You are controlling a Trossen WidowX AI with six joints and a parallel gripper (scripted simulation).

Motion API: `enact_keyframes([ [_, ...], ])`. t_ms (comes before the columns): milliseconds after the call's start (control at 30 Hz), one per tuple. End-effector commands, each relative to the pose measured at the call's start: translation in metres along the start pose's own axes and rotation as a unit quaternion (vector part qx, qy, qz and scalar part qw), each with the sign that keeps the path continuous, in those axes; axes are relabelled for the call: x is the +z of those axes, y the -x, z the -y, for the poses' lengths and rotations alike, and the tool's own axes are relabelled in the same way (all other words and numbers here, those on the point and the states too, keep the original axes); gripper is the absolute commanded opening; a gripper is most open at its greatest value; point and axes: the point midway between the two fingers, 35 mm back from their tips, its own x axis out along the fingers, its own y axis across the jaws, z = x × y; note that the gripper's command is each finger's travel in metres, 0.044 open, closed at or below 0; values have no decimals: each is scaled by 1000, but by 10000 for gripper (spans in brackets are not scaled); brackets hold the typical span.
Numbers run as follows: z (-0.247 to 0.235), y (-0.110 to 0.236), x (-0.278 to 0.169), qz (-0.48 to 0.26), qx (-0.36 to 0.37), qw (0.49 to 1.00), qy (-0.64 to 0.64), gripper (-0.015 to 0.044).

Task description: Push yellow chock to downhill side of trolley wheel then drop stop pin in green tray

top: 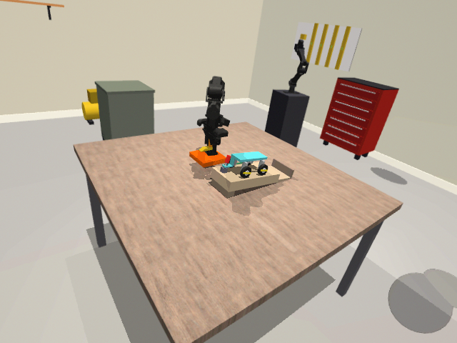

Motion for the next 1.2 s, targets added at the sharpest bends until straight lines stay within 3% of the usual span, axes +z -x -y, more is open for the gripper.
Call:
enact_keyframes([
  [0, 2, 0, 7, 3, -1, 1000, 2, 0],
  [1167, 30, -7, 118, 8, -2, 1000, 2, 0],
])
